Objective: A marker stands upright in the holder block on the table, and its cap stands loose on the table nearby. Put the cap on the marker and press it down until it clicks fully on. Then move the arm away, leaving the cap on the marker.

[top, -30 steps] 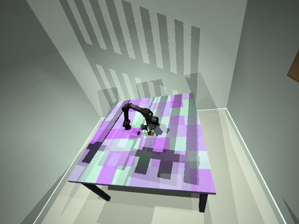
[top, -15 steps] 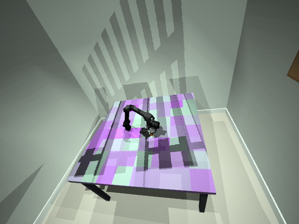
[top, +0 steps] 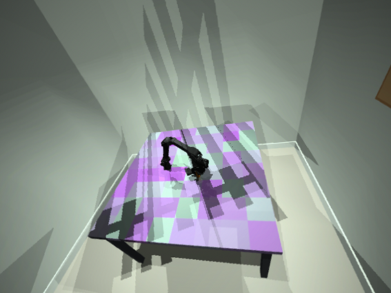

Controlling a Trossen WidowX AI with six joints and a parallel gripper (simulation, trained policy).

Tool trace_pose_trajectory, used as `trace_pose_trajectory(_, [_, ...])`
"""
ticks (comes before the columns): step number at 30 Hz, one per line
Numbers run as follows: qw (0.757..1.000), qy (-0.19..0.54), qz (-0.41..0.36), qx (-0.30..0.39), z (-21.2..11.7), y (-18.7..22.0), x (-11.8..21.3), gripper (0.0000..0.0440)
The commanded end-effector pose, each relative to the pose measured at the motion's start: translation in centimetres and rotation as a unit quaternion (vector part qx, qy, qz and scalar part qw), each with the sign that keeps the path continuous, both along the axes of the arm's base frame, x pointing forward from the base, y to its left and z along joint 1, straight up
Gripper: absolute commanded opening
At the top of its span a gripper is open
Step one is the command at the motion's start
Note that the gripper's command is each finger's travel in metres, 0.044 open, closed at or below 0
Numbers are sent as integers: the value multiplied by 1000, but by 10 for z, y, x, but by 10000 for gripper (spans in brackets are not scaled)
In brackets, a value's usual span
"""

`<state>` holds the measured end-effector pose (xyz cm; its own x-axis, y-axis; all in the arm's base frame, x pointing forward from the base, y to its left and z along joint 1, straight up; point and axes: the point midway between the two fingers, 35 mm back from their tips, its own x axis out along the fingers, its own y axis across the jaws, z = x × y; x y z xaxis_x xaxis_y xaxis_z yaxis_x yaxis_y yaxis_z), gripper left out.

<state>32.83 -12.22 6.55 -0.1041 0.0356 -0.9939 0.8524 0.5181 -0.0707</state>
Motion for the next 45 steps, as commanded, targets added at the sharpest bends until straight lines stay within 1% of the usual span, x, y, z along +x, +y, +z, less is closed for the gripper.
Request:
trace_pose_trajectory(1, [1000, -14, 13, -12, 13, -1, 4, 80])
trace_pose_trajectory(5, [999, -26, 24, -19, 28, 2, 8, 66])
trace_pose_trajectory(12, [998, -45, 43, -23, 52, 14, 15, 61])
trace_pose_trajectory(25, [996, -54, 67, -11, 84, 67, 20, 45])
trace_pose_trajectory(36, [995, -42, 90, -3, 102, 113, 9, 24])
trace_pose_trajectory(45, [995, -27, 98, -1, 102, 125, 0, 6])
